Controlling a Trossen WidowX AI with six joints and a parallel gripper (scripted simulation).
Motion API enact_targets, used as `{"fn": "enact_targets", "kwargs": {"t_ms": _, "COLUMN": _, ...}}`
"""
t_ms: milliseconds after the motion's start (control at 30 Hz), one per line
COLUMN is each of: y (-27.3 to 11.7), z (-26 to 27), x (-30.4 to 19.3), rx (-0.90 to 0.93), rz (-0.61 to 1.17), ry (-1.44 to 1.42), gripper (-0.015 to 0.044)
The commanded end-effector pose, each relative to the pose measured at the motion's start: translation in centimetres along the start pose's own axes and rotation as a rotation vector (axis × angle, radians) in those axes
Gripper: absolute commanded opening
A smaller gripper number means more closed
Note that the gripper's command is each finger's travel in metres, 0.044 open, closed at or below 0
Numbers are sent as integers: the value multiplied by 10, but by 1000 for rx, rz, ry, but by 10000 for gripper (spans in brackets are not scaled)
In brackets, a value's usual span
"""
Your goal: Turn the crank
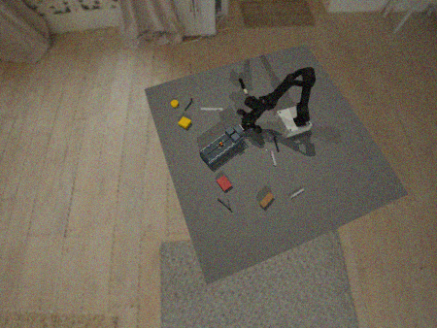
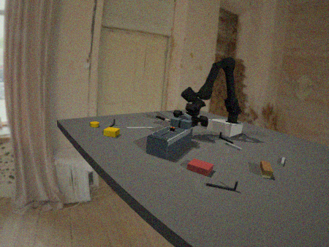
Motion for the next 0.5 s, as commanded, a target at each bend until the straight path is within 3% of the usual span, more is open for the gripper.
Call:
{"fn": "enact_targets", "kwargs": {"t_ms": 0, "y": 1, "z": 9, "x": 0, "rx": 24, "rz": 1, "ry": 0, "gripper": 0}}
{"fn": "enact_targets", "kwargs": {"t_ms": 467, "y": 1, "z": 12, "x": 1, "rx": 25, "rz": 1, "ry": 0, "gripper": 0}}
Point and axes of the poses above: the point midway between the two fingers, 35 mm back from their tips, its own y axis out along the fingers, its own z axis across the jaws, x = y × z, the point moved 1 cm from there along -y, back along the fingers, and after that the axes turned 9 degrees about -y, right-handed, at the moved point
